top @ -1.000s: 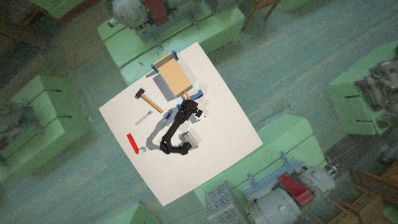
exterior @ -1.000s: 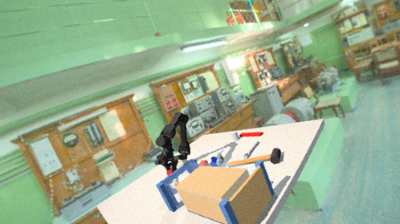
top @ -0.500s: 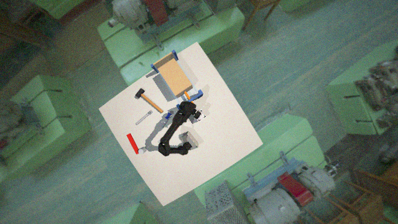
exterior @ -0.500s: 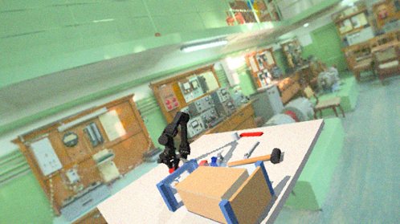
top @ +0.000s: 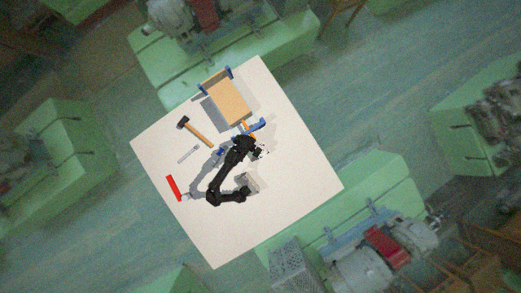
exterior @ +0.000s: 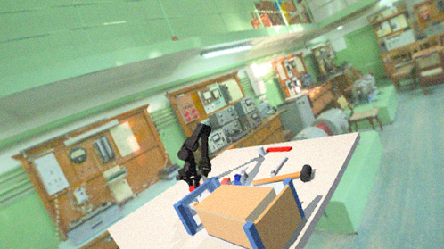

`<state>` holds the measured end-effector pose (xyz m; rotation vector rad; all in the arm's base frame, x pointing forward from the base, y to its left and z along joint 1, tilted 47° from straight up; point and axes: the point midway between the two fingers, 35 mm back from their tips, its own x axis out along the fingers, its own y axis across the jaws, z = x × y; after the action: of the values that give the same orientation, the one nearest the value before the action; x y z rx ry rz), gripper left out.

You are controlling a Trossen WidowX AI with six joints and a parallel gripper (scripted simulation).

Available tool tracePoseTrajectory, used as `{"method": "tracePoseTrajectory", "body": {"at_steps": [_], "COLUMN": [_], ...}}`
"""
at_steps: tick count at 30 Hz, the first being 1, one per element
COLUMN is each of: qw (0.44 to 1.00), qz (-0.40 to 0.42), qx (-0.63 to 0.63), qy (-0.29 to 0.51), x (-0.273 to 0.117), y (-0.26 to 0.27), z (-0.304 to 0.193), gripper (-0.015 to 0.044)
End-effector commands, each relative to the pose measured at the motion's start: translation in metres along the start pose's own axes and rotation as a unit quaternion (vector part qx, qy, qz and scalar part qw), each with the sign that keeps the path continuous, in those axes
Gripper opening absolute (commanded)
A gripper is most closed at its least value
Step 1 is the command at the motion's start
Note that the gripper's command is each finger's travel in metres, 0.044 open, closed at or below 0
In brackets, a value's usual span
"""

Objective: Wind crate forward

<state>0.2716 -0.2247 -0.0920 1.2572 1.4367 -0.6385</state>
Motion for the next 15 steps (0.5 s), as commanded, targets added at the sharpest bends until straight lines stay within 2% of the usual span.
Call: {"method": "tracePoseTrajectory", "body": {"at_steps": [1,15], "qw": [1.000,1.000], "qz": [-0.001,-0.001], "qx": [0.004,0.004], "qy": [0.016,0.017], "x": [-0.002,-0.008], "y": [-0.001,-0.004], "z": [-0.016,-0.029], "gripper": [0.0000,0.0000]}}
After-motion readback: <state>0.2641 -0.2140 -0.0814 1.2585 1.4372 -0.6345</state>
